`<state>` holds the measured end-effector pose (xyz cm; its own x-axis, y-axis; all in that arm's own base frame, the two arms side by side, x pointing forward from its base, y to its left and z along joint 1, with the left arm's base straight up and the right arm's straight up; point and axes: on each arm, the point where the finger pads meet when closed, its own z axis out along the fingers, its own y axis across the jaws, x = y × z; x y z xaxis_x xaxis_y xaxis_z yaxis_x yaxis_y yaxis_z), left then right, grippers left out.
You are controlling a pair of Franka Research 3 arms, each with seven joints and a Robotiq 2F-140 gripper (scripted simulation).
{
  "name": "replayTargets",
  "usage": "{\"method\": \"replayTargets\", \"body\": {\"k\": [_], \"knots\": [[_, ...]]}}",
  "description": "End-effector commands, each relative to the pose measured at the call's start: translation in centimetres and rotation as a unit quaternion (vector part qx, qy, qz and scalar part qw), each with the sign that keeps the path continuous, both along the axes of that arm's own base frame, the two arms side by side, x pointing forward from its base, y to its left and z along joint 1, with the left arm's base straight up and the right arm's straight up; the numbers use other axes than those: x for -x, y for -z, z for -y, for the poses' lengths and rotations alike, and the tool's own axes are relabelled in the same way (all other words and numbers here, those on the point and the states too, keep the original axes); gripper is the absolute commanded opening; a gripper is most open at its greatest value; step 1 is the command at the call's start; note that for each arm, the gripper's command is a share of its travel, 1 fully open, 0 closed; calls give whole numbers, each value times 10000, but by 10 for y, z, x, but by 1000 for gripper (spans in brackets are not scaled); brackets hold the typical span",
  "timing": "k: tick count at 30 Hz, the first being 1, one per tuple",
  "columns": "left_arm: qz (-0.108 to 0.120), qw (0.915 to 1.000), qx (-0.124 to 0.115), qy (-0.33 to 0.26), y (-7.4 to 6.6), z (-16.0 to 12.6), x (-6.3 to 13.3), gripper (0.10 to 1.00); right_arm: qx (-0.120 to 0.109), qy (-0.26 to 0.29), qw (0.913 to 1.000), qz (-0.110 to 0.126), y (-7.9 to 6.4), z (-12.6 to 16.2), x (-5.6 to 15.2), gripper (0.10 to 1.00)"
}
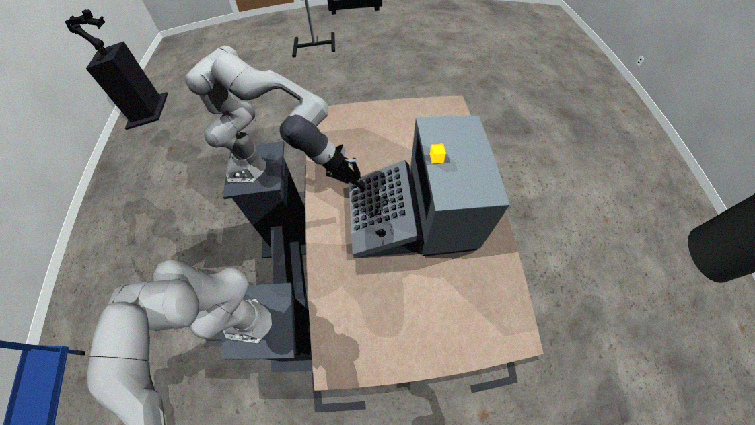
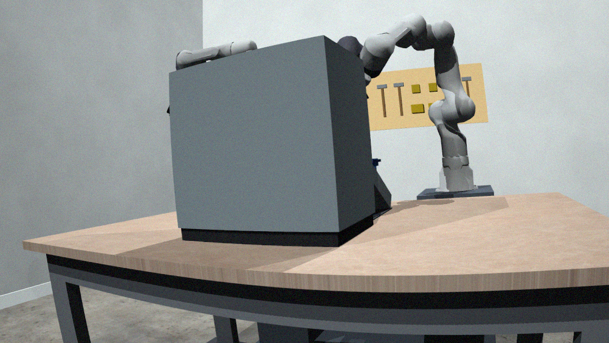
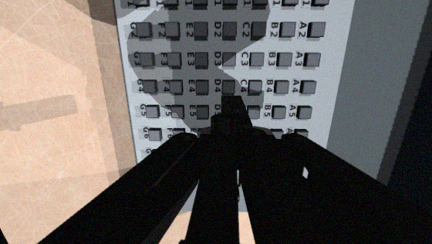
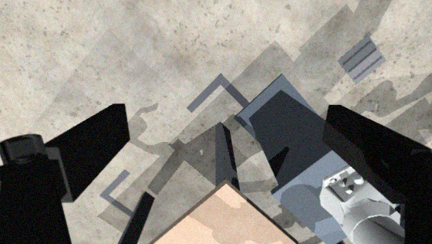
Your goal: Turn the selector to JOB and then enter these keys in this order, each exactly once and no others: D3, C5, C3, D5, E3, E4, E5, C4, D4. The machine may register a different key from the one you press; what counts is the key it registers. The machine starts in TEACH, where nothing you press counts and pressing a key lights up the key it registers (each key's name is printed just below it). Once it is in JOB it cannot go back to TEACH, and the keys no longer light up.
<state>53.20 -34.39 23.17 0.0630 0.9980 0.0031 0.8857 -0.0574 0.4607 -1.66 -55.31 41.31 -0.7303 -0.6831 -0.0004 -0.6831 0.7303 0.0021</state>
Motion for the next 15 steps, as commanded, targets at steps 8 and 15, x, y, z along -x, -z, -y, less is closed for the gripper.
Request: {"method": "replayTargets", "body": {"k": [8, 15], "knots": [[18, 10000, 17, -29, 35, 0, -20, 99, 9, -19, 10000, 6, 0, 1, 0, 1000], [18, 10000, 17, -29, 61, 1, -34, 99, 9, -19, 10000, 6, 0, 1, 0, 1000]]}}
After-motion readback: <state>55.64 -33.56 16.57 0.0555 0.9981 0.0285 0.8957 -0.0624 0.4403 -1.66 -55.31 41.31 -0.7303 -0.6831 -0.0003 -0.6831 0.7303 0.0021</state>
